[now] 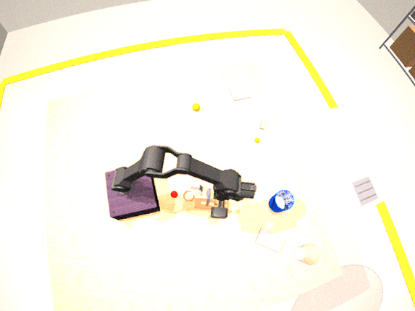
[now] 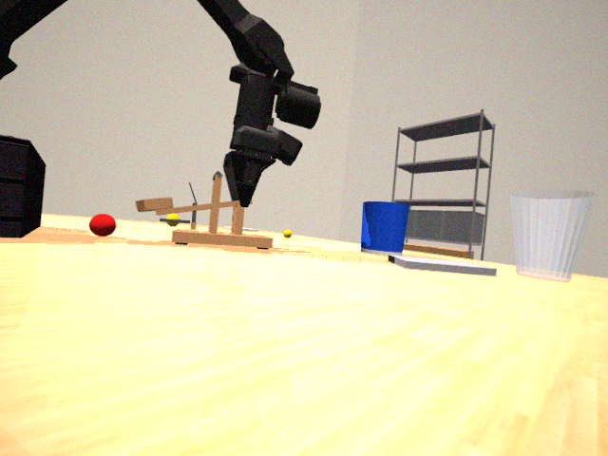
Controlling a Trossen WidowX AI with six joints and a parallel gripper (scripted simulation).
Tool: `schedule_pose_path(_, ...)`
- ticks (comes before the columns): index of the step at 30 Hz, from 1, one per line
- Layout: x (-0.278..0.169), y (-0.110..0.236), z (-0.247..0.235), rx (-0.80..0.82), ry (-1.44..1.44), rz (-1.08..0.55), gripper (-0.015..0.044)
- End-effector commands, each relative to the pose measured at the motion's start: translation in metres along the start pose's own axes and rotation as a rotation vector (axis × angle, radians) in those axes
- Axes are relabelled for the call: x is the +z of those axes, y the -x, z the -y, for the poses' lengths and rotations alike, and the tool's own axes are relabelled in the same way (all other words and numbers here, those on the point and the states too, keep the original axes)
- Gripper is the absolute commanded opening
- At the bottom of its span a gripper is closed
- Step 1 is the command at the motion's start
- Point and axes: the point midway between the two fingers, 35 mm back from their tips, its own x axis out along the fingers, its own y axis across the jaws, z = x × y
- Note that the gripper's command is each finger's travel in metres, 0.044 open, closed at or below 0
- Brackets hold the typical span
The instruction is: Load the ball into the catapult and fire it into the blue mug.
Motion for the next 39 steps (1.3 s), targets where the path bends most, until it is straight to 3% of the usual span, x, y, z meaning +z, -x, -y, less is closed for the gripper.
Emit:
schedule_pose_path(1, 0.002, 0.062, 0.0, 0.0, 0.001, 0.039, 0.044)
schedule_pose_path(4, 0.0, 0.073, 0.0, 0.0, 0.001, 0.039, 0.044)
schedule_pose_path(5, 0.004, 0.055, 0.0, -0.001, -0.001, 0.044, 0.044)
schedule_pose_path(9, 0.004, 0.057, 0.0, -0.001, -0.001, 0.046, 0.044)
schedule_pose_path(13, 0.0, 0.111, 0.0, -0.001, -0.001, 0.076, 0.044)
schedule_pose_path(16, -0.001, 0.122, 0.0, -0.001, -0.001, 0.082, 0.044)
schedule_pose_path(17, -0.005, 0.097, -0.001, -0.001, 0.0, 0.05, 0.0414)
schedule_pose_path(22, -0.034, 0.079, -0.002, -0.002, 0.069, 0.046, 0.03)
schedule_pose_path(39, -0.18, -0.005, -0.008, -0.006, 0.329, 0.027, 0.03)
